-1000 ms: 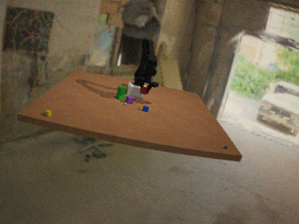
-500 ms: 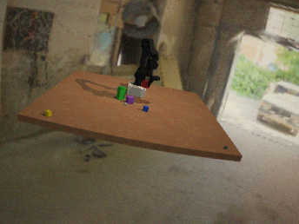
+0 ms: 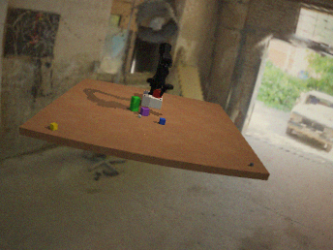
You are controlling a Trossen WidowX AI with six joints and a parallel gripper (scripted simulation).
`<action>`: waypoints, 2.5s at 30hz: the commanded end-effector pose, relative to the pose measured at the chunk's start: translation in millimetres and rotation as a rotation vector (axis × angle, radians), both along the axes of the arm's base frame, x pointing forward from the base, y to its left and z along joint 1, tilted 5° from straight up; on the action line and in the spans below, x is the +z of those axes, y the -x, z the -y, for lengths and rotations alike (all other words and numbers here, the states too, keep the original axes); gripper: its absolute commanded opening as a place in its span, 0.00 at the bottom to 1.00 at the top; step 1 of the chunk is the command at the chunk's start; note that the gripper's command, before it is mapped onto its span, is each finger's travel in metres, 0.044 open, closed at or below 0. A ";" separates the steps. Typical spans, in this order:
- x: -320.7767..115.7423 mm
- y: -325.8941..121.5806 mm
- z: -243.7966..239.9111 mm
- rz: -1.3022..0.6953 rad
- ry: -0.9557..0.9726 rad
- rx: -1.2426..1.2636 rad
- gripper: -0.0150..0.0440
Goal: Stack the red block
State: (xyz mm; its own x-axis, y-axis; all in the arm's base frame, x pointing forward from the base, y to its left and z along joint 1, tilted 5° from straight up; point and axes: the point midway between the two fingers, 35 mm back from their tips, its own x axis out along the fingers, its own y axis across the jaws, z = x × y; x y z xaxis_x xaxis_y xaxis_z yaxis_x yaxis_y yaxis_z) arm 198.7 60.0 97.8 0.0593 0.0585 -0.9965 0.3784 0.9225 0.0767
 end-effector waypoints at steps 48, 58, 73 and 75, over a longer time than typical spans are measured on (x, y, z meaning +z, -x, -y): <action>-26.4 -50.1 130.5 0.009 0.001 0.020 0.25; -27.0 -50.1 130.4 0.009 0.001 0.020 0.25; -28.0 -50.1 130.4 0.009 0.001 0.020 0.25; -28.0 -50.1 130.4 0.009 0.001 0.020 0.25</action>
